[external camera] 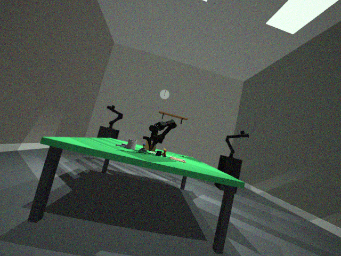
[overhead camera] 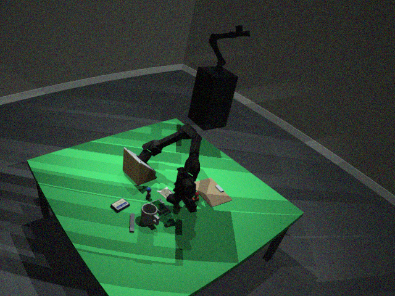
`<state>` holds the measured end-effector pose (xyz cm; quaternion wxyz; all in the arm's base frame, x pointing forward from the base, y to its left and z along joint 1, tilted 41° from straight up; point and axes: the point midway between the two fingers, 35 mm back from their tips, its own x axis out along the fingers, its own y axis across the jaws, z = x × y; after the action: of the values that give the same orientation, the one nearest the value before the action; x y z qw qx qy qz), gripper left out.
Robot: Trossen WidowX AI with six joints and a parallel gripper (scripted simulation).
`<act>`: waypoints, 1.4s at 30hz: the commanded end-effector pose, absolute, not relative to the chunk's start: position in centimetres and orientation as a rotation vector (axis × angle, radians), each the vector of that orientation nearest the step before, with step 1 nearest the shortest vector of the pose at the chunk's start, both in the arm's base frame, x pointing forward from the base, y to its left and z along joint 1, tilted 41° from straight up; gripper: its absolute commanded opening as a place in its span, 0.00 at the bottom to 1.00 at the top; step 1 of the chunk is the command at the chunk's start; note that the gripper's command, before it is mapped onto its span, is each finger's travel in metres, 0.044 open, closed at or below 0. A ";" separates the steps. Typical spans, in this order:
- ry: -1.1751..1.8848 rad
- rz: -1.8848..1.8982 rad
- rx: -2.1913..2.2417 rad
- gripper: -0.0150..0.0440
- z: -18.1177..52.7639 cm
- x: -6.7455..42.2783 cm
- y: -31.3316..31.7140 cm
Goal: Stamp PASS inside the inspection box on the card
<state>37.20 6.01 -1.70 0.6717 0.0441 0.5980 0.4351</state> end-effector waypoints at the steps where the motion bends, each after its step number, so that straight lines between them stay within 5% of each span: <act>1: 1.349 0.979 0.108 0.25 -2.2 37.1 6.5; 11: 1.348 0.980 0.109 0.25 -3.2 36.8 7.4; 21: 1.347 0.982 0.101 0.69 -3.0 36.9 7.2; 32: 1.352 0.976 0.105 0.69 5.6 38.1 -0.3; 42: 1.352 0.976 0.105 0.69 5.8 38.1 -0.4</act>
<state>38.11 -0.25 5.67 0.6716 0.0502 0.6000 0.4317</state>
